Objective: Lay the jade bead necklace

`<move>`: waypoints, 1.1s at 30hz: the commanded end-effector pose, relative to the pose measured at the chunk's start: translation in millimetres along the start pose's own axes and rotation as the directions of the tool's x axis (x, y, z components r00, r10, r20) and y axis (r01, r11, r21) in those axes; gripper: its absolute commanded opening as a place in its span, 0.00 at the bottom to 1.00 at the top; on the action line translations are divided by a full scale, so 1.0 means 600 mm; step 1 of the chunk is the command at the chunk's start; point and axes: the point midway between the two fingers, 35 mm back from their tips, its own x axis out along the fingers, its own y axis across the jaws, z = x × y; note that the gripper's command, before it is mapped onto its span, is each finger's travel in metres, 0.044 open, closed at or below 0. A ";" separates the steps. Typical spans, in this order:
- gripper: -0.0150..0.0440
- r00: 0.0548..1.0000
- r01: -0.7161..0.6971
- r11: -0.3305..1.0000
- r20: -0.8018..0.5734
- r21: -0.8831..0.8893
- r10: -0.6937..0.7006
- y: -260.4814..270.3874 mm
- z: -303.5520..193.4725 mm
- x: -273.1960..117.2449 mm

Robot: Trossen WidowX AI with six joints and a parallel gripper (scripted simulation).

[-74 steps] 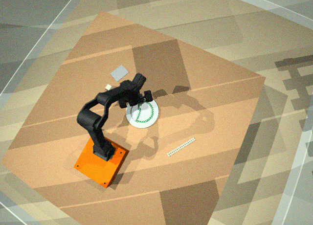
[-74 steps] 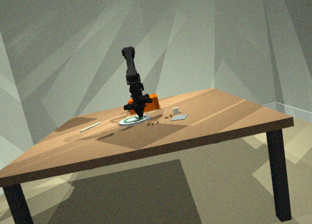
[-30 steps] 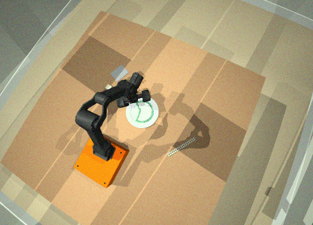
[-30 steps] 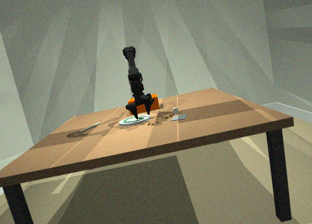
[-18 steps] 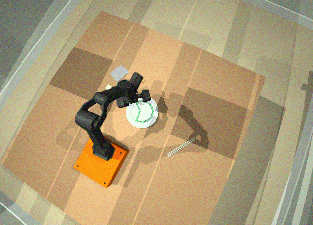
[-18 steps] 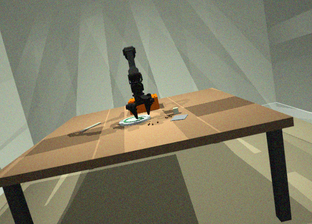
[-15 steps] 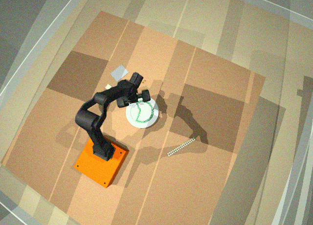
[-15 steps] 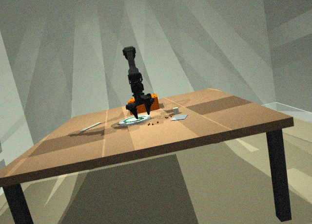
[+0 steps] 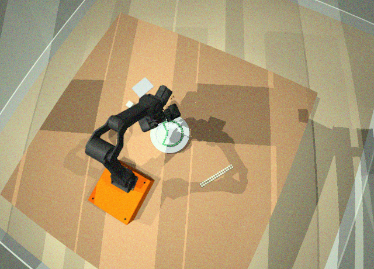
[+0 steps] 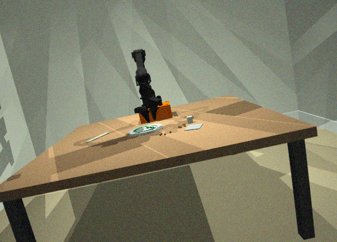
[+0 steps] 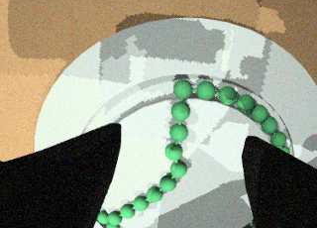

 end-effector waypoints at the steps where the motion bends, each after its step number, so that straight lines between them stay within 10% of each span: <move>1: 0.46 1.000 -0.001 1.000 0.000 -0.009 0.001 0.001 -0.001 0.013; 33: 0.37 1.000 0.003 1.000 0.002 -0.004 -0.003 0.000 -0.001 0.057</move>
